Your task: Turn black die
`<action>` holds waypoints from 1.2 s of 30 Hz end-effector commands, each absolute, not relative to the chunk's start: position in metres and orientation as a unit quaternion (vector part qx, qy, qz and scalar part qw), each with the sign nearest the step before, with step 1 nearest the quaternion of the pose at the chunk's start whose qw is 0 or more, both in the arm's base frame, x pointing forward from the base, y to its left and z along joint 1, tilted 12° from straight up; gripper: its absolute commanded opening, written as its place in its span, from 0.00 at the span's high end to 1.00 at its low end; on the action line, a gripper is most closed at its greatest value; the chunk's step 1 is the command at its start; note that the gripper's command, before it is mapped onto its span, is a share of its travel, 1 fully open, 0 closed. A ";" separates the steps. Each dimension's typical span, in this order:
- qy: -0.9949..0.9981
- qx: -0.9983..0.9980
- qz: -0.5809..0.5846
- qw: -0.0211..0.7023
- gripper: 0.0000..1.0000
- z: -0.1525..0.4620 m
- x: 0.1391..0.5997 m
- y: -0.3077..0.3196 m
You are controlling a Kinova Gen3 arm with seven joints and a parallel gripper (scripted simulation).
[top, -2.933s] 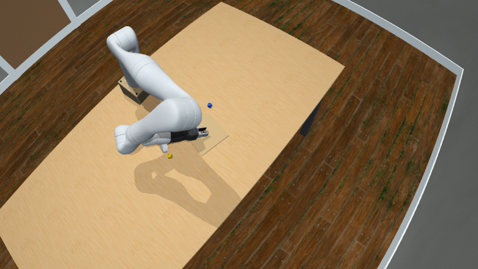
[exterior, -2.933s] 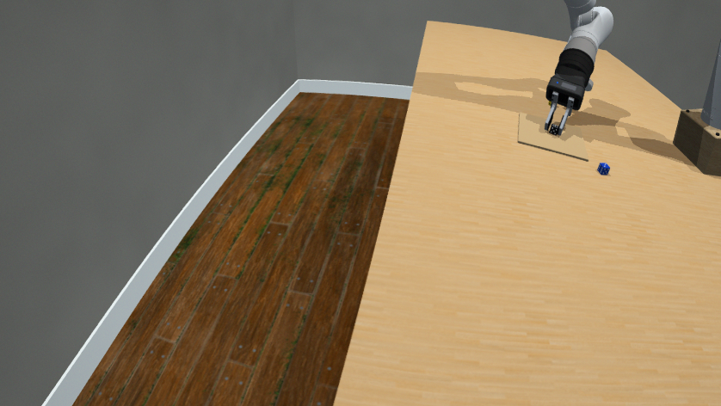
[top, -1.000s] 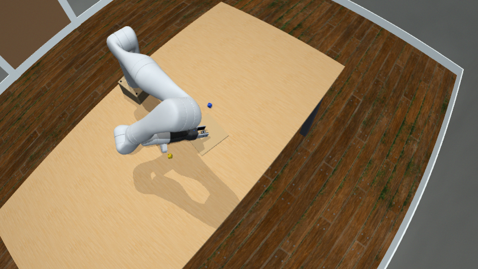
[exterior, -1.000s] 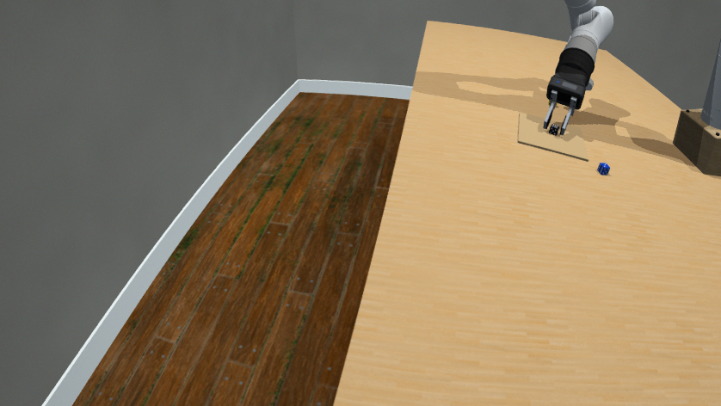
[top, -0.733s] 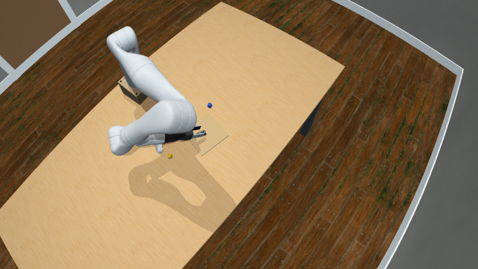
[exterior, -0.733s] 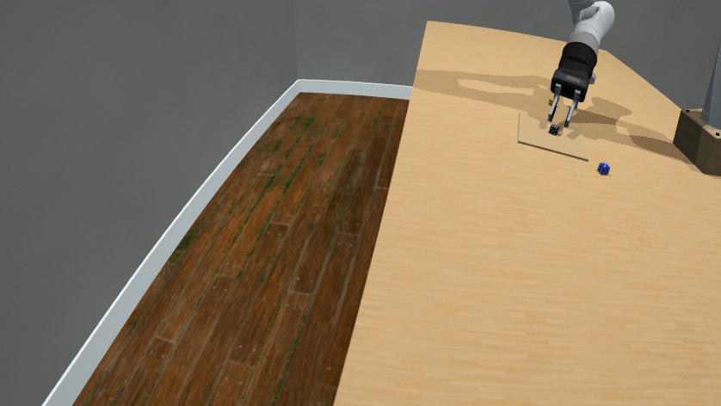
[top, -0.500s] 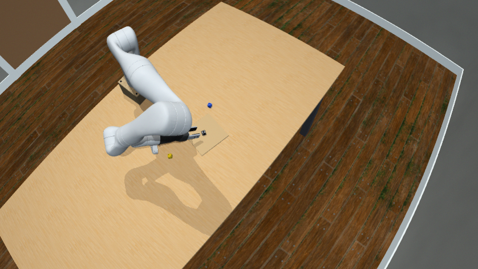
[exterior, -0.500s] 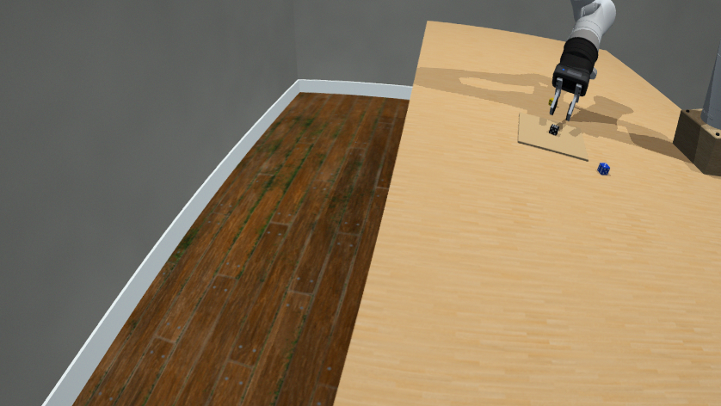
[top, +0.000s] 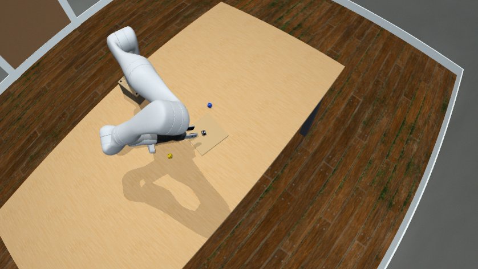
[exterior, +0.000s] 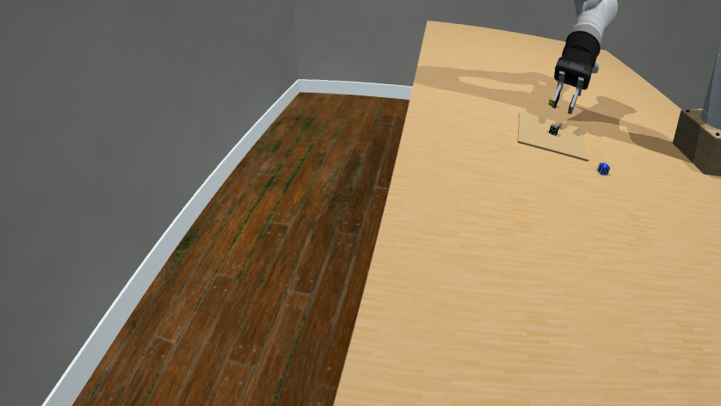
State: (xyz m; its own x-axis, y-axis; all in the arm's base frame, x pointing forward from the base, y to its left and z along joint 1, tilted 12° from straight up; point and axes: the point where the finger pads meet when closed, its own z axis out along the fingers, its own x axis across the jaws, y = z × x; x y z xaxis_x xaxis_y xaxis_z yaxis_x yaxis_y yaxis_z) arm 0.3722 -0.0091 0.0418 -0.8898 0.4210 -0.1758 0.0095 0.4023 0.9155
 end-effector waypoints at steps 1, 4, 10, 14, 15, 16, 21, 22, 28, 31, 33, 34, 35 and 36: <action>0.814 0.130 0.530 0.198 0.36 0.050 0.373 -0.010; 0.814 0.131 0.530 0.198 0.36 0.063 0.370 -0.010; 0.814 0.131 0.530 0.198 0.36 0.086 0.365 -0.011; 0.814 0.131 0.530 0.198 0.36 0.091 0.364 -0.011; 0.814 0.131 0.530 0.198 0.36 0.092 0.364 -0.011; 0.814 0.131 0.530 0.198 0.36 0.092 0.364 -0.011; 0.815 0.131 0.529 0.198 0.36 0.092 0.364 -0.011; 0.815 0.131 0.529 0.198 0.36 0.092 0.364 -0.011; 0.823 0.134 0.516 0.196 0.36 0.093 0.364 -0.009; 0.832 0.138 0.501 0.195 0.36 0.094 0.364 -0.008; 0.836 0.140 0.494 0.194 0.36 0.095 0.365 -0.008; 0.836 0.140 0.494 0.194 0.36 0.095 0.365 -0.008; 0.839 0.143 0.487 0.194 0.36 0.096 0.365 -0.007; 0.843 0.145 0.479 0.195 0.36 0.097 0.365 -0.007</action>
State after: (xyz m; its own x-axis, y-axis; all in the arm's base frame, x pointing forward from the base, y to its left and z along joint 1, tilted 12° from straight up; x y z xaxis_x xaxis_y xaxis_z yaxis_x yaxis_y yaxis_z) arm 0.3624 -0.0132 0.0903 -0.8805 0.4406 -0.1748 0.0682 0.4826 0.8732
